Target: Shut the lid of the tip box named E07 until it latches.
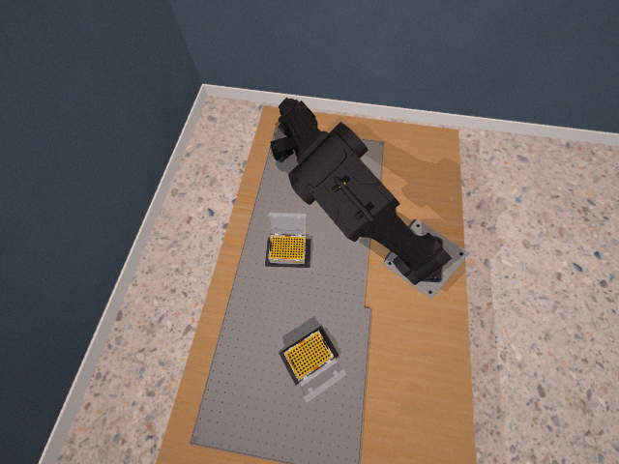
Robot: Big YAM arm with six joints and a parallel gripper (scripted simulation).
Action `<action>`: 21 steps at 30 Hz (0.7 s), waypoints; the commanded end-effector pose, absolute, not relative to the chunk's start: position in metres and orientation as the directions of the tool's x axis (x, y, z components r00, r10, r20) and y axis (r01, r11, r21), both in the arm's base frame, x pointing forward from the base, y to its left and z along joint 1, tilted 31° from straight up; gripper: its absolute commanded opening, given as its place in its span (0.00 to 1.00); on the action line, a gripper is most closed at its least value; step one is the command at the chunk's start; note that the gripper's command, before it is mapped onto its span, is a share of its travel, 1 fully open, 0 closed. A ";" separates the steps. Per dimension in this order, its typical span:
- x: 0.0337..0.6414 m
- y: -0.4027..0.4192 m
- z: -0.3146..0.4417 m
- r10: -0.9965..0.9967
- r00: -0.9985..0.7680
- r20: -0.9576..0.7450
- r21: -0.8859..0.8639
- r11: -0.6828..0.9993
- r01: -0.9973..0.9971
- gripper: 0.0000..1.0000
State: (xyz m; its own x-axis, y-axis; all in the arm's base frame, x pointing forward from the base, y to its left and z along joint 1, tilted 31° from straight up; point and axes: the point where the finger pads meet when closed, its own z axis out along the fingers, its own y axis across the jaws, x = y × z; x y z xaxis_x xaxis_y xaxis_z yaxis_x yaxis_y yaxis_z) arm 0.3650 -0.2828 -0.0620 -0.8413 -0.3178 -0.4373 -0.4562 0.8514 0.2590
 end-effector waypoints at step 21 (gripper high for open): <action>0.375 -0.258 -0.102 -0.311 -0.847 -0.431 0.279 0.847 -0.452 0.00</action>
State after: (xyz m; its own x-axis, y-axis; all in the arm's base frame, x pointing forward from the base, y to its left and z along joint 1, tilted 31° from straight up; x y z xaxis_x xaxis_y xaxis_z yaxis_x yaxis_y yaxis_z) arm 0.3743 -0.2690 -0.0897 -0.8410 -0.3185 -0.4374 -0.4571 0.8507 0.2596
